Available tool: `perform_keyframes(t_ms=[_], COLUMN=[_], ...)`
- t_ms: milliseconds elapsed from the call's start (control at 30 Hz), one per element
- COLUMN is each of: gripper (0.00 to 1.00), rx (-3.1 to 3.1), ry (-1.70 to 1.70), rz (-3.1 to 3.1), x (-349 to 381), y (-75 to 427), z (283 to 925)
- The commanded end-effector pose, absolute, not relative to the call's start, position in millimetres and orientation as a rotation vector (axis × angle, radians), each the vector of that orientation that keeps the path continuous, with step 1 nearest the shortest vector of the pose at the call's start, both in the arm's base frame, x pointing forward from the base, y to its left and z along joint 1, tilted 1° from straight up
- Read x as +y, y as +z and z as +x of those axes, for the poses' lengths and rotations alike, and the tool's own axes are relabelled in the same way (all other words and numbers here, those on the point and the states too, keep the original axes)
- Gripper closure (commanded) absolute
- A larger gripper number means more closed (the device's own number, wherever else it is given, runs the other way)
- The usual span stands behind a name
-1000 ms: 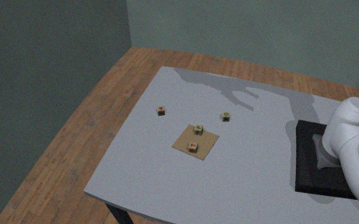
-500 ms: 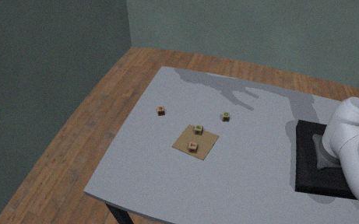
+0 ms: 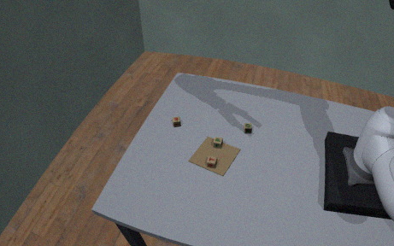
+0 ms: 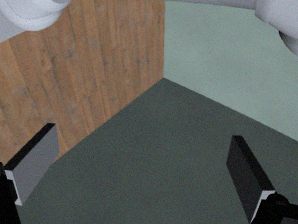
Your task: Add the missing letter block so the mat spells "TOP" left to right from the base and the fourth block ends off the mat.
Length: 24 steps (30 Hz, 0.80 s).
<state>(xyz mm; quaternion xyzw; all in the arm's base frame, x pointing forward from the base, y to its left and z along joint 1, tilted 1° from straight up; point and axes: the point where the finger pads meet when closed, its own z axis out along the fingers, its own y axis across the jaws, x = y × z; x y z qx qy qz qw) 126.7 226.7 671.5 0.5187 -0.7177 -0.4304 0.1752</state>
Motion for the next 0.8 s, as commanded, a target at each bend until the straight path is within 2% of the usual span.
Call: perform_keyframes(t_ms=[0, 33, 133, 500, 567, 600, 767], gripper=[0.0, 0.0, 0.0, 0.0, 0.0, 0.0, 0.0], rx=[-2.071, -2.148, -2.196, -2.428, -2.428, -2.465, -2.501], ry=[-1.207, -1.161, -1.125, -0.814, -0.814, -0.717, -0.57], rz=[1.444, 1.395, 1.367, 1.276, 1.276, 1.277, 1.296], x=[236.2, 242.8, 245.1, 225.8, 225.8, 213.0, 190.5], y=[655.3, 621.6, 598.0, 443.6, 443.6, 404.3, 349.2], z=[144.1, 179.9, 202.9, 328.8, 328.8, 356.4, 393.3])
